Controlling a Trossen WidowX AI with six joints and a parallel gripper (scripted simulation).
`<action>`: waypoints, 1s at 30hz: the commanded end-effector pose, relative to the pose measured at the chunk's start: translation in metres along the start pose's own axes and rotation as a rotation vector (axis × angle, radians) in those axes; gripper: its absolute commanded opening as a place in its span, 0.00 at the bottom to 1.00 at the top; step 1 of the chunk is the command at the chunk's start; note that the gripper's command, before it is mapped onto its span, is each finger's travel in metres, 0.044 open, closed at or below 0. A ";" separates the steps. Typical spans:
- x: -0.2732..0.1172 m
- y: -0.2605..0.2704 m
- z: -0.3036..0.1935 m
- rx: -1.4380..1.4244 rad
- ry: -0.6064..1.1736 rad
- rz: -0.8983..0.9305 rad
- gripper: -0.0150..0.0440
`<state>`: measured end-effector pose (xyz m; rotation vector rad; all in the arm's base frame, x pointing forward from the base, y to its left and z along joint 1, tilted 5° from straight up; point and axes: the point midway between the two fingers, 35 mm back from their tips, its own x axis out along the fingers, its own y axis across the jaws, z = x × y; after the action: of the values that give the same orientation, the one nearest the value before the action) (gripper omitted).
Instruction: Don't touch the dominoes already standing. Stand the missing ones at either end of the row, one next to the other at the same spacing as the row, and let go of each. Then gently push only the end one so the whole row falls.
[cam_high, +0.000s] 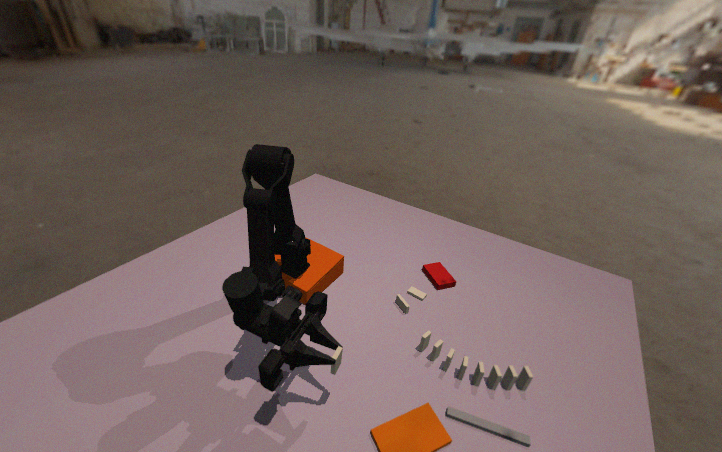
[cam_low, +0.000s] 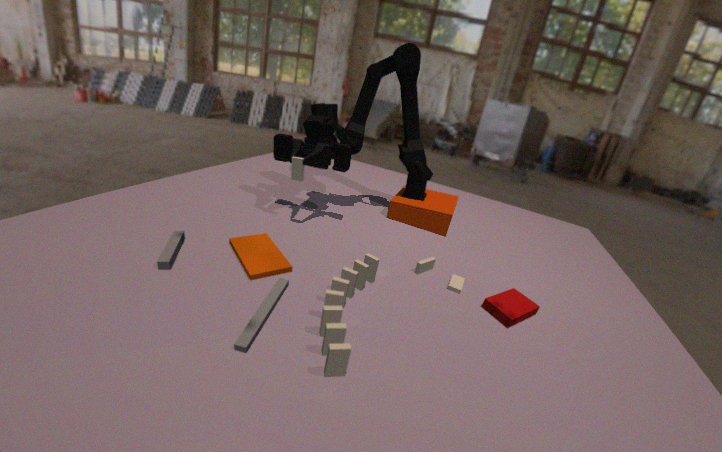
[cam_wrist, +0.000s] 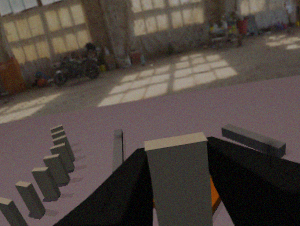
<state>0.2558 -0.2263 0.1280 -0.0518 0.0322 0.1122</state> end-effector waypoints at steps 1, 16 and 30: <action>-0.008 0.012 -0.001 -0.018 -0.021 0.036 0.44; -0.030 0.046 0.000 -0.099 -0.055 0.121 0.44; -0.030 0.046 -0.002 -0.099 -0.054 0.121 0.44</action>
<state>0.2209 -0.1850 0.1269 -0.1488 -0.0250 0.2303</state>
